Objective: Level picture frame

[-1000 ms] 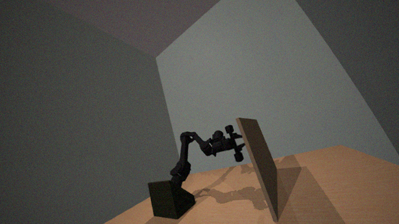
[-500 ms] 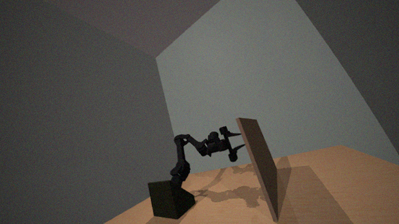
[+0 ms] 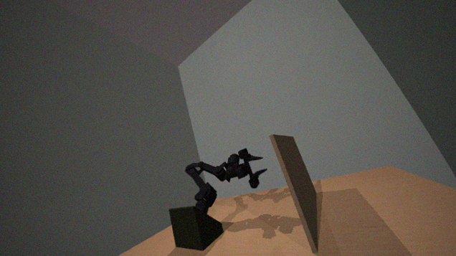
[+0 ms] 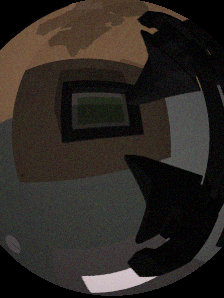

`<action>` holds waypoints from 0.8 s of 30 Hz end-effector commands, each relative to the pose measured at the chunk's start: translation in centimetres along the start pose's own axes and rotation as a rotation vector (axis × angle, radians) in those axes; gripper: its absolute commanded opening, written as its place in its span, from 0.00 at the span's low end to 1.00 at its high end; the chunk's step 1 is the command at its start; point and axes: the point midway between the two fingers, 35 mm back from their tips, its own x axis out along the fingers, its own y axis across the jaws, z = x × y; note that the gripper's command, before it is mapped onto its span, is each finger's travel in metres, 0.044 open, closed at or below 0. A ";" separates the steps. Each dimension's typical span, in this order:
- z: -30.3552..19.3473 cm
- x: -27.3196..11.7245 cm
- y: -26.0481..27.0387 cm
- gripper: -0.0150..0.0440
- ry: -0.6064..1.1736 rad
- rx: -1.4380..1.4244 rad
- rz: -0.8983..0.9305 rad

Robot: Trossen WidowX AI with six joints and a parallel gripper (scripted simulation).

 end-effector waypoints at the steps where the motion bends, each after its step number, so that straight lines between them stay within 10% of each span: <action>1: -0.1 -1.8 2.1 0.69 0.014 0.031 0.004; 24: 0.5 -9.1 3.1 0.69 0.024 0.102 -0.041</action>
